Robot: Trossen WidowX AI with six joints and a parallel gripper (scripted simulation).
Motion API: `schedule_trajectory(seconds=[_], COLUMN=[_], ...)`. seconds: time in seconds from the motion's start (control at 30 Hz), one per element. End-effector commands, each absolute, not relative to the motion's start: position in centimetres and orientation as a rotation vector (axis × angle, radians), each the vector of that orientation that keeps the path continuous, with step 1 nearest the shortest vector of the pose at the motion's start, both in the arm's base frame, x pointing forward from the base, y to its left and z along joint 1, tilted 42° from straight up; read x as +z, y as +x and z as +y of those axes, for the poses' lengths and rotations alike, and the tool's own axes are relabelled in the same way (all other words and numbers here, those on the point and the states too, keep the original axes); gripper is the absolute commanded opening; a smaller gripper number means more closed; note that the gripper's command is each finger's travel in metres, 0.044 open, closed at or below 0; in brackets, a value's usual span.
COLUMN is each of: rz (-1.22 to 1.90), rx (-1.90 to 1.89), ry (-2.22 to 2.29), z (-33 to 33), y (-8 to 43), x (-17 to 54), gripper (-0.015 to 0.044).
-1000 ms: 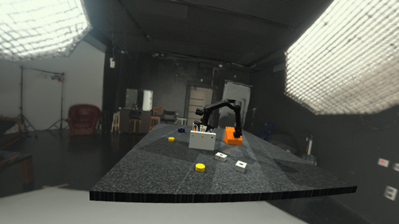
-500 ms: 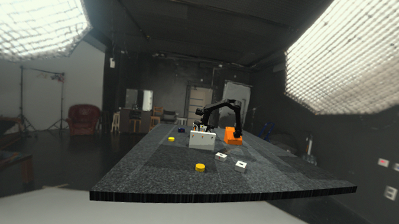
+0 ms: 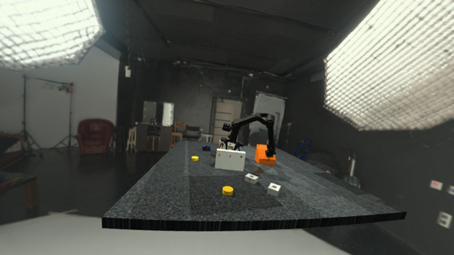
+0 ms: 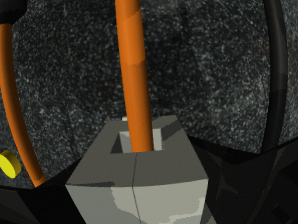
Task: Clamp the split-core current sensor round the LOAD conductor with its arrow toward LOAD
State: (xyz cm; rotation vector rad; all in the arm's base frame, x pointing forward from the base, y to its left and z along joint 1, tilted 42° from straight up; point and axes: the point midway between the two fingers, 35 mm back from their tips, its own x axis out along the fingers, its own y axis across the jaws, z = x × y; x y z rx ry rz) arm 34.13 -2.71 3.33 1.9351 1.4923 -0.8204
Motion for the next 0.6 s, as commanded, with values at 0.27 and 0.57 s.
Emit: schedule_trajectory(seconds=[0.27, 0.57], rz=[1.492, 1.459], rx=[-0.820, -0.803], ry=[1.935, 1.949], z=[-2.71, -2.81], y=[34.13, 34.29], x=[3.33, 3.38], gripper=[0.0116, 0.0000])
